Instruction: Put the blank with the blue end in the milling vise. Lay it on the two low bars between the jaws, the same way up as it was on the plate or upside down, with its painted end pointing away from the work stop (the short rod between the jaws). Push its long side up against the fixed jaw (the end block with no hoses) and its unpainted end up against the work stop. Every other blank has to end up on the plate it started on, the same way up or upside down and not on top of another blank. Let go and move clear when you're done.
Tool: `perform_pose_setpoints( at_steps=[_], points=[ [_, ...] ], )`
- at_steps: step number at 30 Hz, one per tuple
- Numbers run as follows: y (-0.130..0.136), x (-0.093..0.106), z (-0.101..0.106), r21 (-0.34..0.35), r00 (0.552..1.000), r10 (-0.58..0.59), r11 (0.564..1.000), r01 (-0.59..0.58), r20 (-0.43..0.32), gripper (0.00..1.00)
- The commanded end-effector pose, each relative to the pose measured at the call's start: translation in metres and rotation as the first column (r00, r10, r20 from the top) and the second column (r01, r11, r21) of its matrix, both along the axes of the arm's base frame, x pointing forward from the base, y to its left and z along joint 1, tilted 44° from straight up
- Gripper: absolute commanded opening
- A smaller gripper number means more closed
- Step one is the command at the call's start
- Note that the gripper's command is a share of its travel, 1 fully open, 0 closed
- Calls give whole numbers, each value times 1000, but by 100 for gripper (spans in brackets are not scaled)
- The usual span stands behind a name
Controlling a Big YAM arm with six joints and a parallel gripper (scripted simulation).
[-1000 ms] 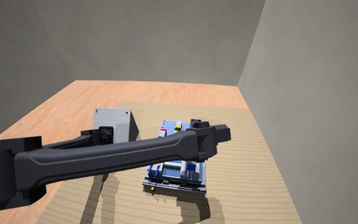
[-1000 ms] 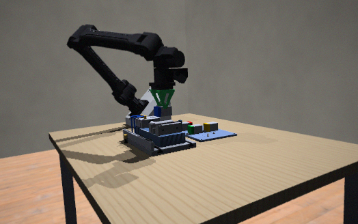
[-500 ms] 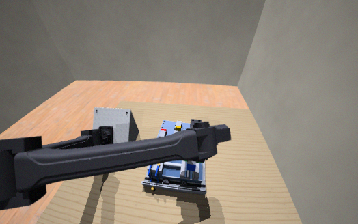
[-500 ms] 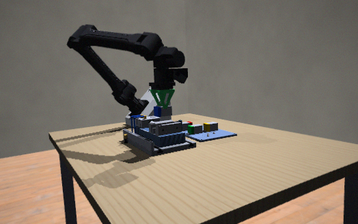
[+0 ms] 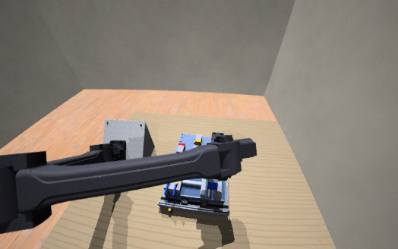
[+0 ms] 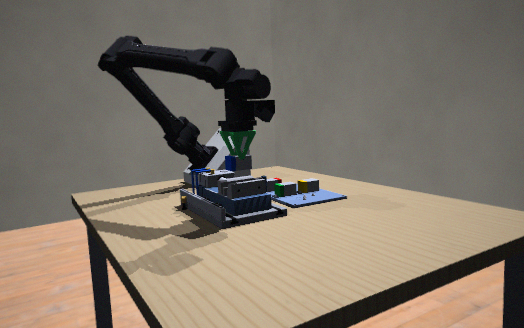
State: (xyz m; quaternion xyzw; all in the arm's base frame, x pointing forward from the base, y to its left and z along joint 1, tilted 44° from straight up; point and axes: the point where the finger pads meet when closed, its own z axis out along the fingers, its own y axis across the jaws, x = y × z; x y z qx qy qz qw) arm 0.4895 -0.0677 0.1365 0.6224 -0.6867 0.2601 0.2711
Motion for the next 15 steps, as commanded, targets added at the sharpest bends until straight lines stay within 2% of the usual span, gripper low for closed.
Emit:
perform_pose_setpoints(
  at_steps=[1, 10, 15],
  points=[
    [19, 17, 11, 6, 999, 23, 1000, -24, 38, 0],
    [18, 21, 8, 7, 998, 31, 999, -32, 46, 0],
    [15, 11, -1, 5, 999, 39, 999, -39, 15, 0]
  ],
)
